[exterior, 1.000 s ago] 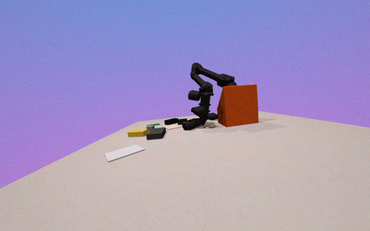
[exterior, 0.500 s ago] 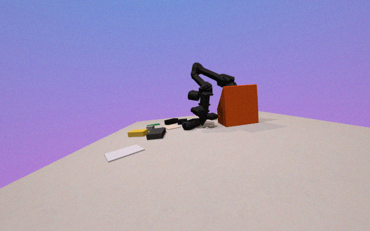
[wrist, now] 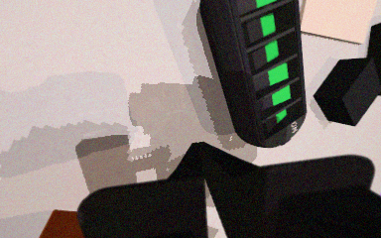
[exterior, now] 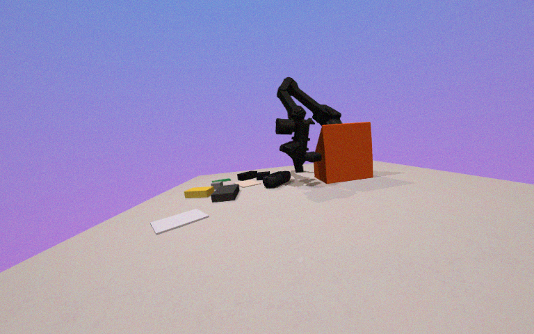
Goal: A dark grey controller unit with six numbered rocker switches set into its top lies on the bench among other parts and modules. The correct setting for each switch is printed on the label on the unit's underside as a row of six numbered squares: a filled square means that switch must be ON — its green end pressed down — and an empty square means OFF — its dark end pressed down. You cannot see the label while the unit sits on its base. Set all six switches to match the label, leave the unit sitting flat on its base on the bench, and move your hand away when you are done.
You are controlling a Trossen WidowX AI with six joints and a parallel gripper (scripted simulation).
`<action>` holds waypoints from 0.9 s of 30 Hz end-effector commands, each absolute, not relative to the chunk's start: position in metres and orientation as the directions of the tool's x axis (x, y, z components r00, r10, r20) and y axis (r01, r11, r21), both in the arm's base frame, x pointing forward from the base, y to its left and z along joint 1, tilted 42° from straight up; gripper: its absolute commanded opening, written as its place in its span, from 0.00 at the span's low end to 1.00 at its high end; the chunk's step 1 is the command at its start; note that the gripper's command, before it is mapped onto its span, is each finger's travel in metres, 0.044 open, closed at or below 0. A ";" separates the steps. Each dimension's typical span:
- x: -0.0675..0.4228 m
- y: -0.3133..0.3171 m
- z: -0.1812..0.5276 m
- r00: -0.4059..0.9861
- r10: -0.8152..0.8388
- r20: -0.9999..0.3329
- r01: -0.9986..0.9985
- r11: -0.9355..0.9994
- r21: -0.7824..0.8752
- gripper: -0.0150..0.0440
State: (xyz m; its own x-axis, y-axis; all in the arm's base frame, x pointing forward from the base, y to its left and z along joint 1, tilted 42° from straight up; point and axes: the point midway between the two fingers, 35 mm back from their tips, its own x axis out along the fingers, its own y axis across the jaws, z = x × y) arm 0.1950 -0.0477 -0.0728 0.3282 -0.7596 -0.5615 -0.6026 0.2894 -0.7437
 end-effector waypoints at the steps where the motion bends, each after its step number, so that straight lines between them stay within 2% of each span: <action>1: 0.193 -0.044 -0.068 0.337 -0.767 -0.546 -0.588 0.282 -0.758 0.25; 3: 0.195 -0.045 -0.072 0.330 -0.759 -0.561 -0.591 0.297 -0.750 0.25; 5: 0.205 -0.041 -0.075 0.312 -0.752 -0.581 -0.501 0.389 -0.773 0.25; 10: 0.241 -0.029 -0.081 0.241 -0.723 -0.648 -0.088 0.648 -0.756 0.25; 15: 0.278 -0.023 -0.080 0.172 -0.692 -0.701 0.376 0.704 -0.603 0.25; 21: 0.314 -0.023 -0.071 0.081 -0.650 -0.756 0.822 0.472 -0.318 0.25; 24: 0.330 -0.026 -0.064 0.033 -0.624 -0.780 0.951 0.259 -0.167 0.25; 27: 0.344 -0.029 -0.056 -0.015 -0.595 -0.804 1.000 0.007 -0.023 0.25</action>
